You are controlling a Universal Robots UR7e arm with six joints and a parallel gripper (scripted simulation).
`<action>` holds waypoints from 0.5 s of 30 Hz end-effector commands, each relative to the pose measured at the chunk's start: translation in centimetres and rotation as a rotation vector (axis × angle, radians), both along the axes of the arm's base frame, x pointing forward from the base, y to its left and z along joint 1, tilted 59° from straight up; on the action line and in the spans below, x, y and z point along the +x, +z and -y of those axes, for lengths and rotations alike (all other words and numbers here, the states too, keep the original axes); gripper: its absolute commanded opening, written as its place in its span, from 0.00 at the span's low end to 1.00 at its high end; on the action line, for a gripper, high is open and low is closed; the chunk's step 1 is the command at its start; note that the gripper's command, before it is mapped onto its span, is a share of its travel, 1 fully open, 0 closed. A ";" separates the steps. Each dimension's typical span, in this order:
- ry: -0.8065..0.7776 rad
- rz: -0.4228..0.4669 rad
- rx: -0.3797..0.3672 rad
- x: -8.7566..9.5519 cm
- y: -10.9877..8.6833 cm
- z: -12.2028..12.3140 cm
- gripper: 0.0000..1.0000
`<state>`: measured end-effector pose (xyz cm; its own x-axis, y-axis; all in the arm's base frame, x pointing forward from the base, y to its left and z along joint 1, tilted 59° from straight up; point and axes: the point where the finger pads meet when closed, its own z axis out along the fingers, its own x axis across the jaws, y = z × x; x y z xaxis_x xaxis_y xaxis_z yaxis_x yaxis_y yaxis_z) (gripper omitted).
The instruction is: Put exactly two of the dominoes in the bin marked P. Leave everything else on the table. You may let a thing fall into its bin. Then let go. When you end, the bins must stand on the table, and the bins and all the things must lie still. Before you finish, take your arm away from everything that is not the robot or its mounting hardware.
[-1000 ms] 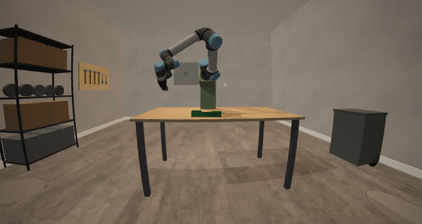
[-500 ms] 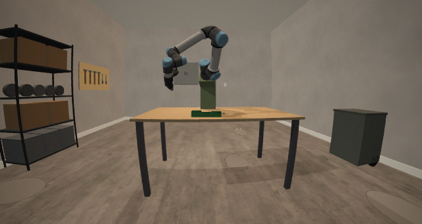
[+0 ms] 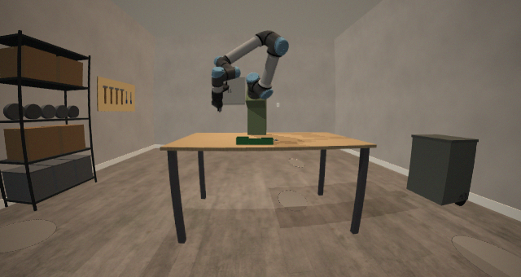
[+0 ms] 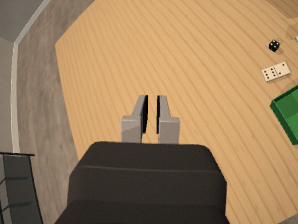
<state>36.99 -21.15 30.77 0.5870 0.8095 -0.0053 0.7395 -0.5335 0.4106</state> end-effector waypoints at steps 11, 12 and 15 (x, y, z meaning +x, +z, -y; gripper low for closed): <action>0.127 0.104 -0.046 -0.3 -0.8 -6.0 0.31; 0.164 0.134 -0.061 -0.4 -1.0 -6.8 0.31; 0.198 0.160 -0.074 -0.5 -1.5 -9.0 0.31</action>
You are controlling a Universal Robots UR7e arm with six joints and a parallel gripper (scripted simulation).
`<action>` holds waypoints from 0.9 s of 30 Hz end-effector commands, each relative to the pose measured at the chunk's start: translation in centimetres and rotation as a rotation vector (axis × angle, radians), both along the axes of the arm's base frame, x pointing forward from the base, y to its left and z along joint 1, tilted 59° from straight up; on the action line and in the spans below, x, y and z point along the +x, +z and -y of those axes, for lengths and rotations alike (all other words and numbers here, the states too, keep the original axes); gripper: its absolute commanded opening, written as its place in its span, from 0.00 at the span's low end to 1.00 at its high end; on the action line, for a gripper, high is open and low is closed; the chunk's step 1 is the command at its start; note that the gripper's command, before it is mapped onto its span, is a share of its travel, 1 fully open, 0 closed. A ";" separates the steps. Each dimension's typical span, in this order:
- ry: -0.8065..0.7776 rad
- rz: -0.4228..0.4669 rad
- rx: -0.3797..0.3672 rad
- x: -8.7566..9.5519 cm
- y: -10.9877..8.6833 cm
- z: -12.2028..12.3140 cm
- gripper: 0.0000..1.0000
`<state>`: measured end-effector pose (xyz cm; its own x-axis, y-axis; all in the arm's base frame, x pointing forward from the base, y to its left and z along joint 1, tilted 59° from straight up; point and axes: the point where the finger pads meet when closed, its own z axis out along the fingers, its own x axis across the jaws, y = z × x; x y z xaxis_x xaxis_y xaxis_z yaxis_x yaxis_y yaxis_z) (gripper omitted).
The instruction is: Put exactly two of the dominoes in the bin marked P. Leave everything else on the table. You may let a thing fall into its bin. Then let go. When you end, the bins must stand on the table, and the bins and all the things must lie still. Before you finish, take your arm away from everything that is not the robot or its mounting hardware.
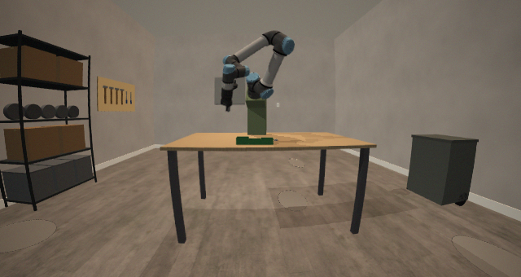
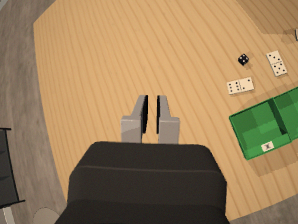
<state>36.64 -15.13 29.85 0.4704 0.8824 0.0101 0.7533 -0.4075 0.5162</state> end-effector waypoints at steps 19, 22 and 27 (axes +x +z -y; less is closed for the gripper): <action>0.274 0.215 -0.119 -1.0 -3.1 -9.9 0.31; 0.278 0.215 -0.119 -1.1 -3.6 -11.2 0.31; 0.311 0.242 -0.137 -1.2 -3.9 -11.8 0.31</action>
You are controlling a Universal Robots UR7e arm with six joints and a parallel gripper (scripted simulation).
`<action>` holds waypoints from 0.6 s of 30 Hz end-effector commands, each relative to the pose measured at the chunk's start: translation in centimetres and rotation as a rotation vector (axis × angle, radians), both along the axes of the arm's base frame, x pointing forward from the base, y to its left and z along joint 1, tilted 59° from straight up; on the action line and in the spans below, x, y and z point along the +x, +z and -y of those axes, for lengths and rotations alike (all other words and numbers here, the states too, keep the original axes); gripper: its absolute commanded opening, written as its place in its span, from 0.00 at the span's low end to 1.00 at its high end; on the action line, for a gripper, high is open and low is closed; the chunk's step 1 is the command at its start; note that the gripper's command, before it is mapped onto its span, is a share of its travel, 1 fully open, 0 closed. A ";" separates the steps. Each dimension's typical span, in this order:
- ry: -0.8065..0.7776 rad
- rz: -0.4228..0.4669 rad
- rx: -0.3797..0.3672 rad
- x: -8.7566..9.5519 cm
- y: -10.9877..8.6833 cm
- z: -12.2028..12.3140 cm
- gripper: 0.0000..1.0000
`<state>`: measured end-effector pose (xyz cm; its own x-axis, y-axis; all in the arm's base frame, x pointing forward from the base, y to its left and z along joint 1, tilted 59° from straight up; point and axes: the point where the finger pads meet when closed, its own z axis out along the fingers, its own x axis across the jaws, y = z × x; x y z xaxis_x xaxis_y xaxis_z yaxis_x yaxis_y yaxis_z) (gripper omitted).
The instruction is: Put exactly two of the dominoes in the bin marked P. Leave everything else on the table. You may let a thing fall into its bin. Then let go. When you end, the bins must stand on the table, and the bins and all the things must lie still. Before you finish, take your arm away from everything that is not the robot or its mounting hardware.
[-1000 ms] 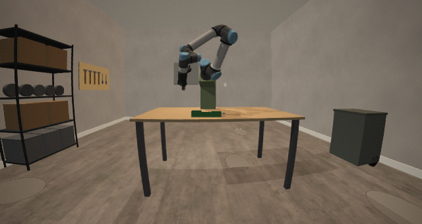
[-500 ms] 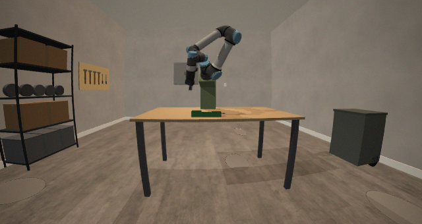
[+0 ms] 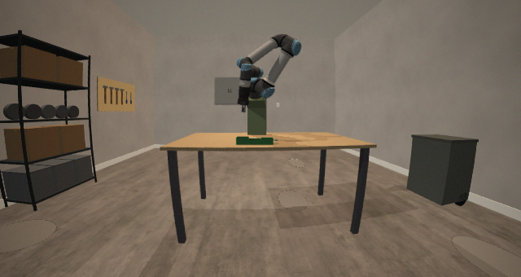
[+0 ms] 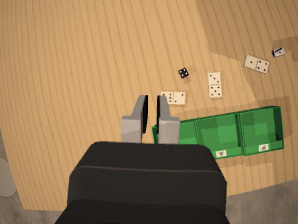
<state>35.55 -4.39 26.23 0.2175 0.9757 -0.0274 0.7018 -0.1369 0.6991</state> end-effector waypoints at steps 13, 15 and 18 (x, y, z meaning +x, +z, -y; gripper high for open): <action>0.154 0.120 -0.075 -0.6 -2.6 -5.4 0.31; 0.223 0.173 -0.114 -0.8 -3.6 -6.6 0.31; 0.224 0.174 -0.115 -0.9 -4.0 -7.4 0.31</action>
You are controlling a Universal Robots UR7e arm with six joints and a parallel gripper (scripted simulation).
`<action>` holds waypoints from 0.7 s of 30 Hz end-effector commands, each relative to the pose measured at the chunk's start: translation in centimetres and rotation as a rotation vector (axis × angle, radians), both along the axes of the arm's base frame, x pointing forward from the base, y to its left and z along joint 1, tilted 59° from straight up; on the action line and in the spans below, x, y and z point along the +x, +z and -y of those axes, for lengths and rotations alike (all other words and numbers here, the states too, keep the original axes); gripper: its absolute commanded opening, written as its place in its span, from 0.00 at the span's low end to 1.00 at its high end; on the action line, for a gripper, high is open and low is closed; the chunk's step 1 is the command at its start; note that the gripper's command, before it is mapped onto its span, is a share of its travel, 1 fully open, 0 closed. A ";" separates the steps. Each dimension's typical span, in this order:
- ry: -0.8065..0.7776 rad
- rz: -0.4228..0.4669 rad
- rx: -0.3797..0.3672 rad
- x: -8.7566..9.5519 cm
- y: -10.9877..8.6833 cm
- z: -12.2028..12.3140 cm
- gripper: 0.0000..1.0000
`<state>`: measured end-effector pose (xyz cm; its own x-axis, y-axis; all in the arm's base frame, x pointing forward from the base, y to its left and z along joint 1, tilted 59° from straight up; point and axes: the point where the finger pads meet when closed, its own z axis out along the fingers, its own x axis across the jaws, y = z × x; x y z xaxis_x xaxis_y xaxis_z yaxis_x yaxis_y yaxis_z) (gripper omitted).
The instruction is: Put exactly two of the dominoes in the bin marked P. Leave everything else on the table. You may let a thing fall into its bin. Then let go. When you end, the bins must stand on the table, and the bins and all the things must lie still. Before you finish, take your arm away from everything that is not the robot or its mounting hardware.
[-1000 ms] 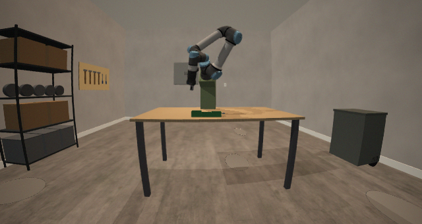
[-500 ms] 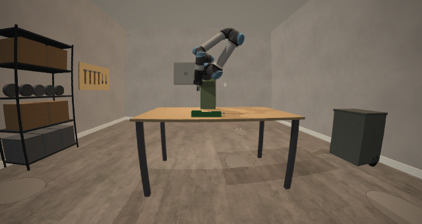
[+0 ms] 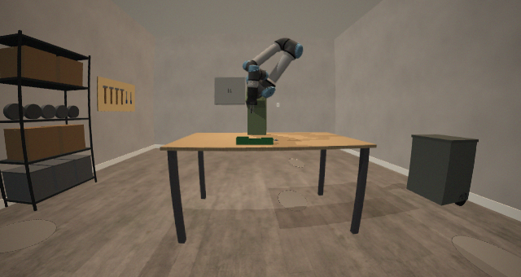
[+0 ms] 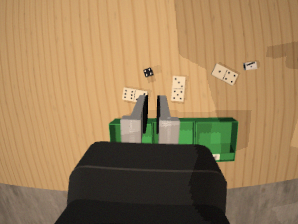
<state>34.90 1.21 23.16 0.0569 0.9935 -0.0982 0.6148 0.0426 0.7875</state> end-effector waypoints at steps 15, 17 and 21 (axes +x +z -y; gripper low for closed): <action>0.130 0.102 -0.066 -0.5 -2.7 -4.3 0.31; 0.130 0.102 -0.066 -0.5 -2.7 -4.3 0.31; 0.130 0.102 -0.066 -0.5 -2.7 -4.3 0.31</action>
